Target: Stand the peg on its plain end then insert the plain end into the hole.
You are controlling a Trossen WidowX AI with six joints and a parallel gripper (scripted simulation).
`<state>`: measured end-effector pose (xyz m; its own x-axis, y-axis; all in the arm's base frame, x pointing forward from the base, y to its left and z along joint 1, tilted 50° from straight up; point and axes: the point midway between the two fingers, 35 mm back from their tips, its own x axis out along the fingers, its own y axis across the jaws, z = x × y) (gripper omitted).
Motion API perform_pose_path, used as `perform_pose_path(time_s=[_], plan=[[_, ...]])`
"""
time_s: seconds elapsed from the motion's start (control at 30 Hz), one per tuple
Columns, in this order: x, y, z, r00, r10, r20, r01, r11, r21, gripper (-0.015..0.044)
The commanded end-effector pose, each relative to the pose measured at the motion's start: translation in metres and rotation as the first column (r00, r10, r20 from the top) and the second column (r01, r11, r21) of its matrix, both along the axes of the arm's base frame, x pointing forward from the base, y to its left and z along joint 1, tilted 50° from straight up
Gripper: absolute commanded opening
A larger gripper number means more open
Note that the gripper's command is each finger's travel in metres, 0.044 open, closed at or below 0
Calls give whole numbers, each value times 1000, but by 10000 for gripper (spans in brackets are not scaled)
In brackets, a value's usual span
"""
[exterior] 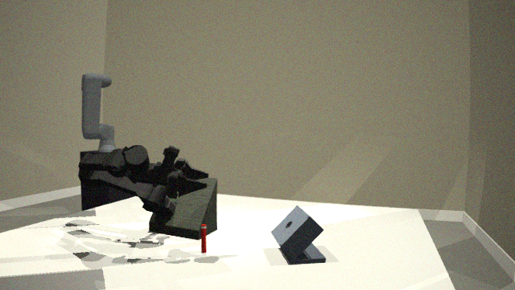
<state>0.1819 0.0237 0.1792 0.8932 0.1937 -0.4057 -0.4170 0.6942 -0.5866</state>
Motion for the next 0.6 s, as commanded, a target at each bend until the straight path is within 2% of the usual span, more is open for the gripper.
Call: perform_pose_path(time_s=[0.0, 0.3, 0.57], plan=[[1, -3, -8, 992, -52, -112, 56, 998, 39, 440], [1, -11, -26, 914, -179, -364, 214, 975, 59, 440], [-1, -19, -40, 778, -309, -547, 359, 933, -17, 440]])
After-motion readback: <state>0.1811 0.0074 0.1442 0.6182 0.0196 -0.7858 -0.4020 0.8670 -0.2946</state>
